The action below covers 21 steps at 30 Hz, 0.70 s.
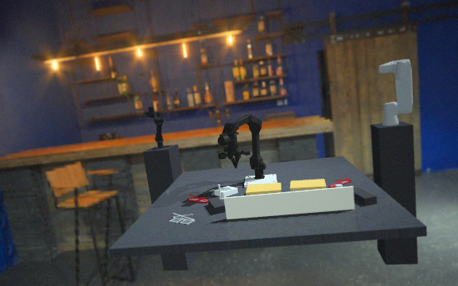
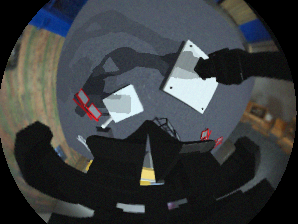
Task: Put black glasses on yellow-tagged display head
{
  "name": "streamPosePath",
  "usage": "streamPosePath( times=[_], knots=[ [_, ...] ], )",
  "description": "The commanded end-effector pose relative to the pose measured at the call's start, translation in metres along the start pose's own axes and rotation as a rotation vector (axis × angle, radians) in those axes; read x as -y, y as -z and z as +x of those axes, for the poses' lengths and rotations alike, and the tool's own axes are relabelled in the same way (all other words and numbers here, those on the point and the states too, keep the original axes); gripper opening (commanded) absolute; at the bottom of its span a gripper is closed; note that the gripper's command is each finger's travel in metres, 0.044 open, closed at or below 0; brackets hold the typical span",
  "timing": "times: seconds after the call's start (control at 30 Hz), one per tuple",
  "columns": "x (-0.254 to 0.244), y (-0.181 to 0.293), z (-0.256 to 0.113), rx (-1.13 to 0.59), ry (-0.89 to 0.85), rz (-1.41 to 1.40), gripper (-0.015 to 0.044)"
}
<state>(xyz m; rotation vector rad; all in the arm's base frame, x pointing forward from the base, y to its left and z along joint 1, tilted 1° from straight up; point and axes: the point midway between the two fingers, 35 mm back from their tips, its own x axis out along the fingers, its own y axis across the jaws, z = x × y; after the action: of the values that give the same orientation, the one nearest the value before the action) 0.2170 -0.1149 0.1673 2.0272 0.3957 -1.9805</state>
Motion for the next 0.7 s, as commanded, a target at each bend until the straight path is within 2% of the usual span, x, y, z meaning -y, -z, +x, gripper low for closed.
streamPosePath(
  times=[0.0,0.2,0.6,0.67],
  knots=[
    [-0.0009,0.0002,0.0011,0.0,0.0,-0.001,0.0053],
    [-0.0009,0.0002,0.0011,0.0,0.0,-0.001,0.02],
    [-0.0009,0.0002,0.0011,0.0,0.0,-0.001,0.02],
    [0.0005,0.0024,0.0024,0.0,0.001,-0.078,0.02]
  ],
)
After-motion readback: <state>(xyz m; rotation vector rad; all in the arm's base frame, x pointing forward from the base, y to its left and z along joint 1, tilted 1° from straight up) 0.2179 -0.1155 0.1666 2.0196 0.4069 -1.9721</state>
